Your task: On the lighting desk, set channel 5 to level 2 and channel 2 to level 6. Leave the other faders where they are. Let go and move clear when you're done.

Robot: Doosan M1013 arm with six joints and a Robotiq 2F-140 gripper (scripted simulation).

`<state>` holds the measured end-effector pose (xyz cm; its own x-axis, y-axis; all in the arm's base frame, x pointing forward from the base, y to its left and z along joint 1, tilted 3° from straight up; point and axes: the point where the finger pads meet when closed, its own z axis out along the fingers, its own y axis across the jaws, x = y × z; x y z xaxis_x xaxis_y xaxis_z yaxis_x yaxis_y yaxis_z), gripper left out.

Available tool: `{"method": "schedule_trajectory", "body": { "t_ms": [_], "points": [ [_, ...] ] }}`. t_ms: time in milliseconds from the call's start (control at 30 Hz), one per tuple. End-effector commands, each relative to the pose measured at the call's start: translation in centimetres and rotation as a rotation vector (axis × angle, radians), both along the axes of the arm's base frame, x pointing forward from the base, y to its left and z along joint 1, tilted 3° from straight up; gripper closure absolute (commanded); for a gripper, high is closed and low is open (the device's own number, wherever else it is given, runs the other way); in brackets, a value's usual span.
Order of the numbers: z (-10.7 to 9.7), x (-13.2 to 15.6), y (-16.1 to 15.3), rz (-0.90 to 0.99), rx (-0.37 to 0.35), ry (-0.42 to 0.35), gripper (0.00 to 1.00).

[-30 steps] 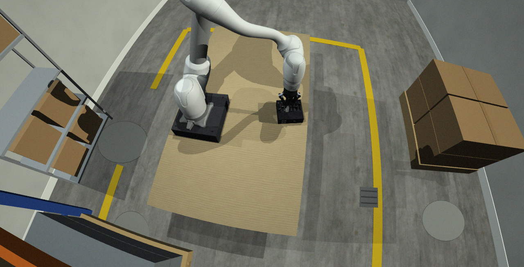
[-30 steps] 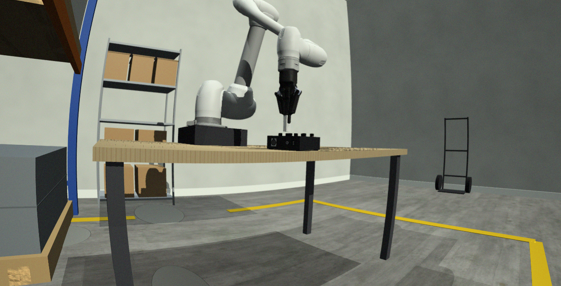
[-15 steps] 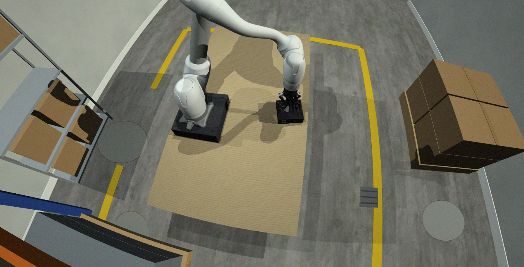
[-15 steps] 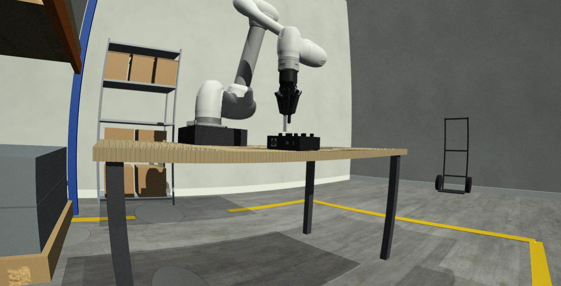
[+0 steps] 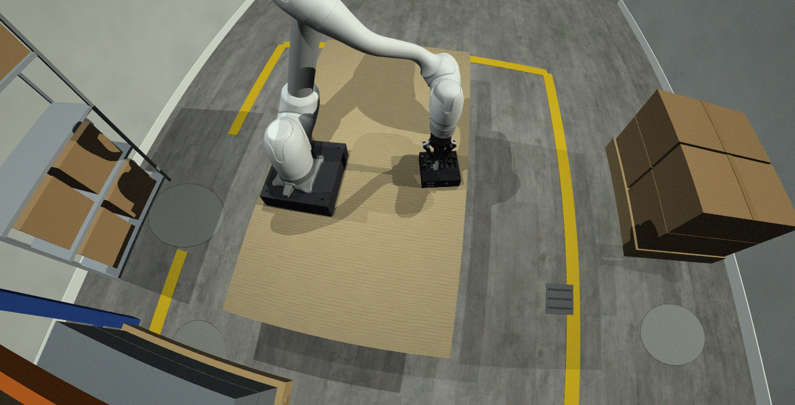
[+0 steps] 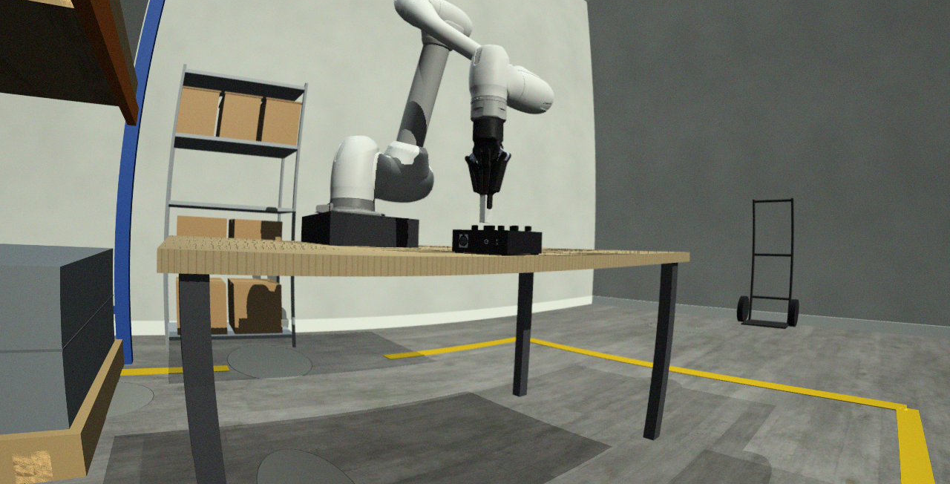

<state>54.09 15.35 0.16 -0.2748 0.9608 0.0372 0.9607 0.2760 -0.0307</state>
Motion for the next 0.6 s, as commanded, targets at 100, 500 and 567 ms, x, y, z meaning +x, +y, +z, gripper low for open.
{"method": "schedule_trajectory", "body": {
  "t_ms": [100, 500, 567],
  "points": [
    [0.01, 0.00, 0.00, 0.000, 0.000, 0.000, 0.90],
    [-0.24, -0.01, 0.01, 0.000, 0.000, 0.000, 0.90],
    [-0.38, -0.02, 0.01, 0.000, 0.000, 0.000, 0.90]
  ]
}}
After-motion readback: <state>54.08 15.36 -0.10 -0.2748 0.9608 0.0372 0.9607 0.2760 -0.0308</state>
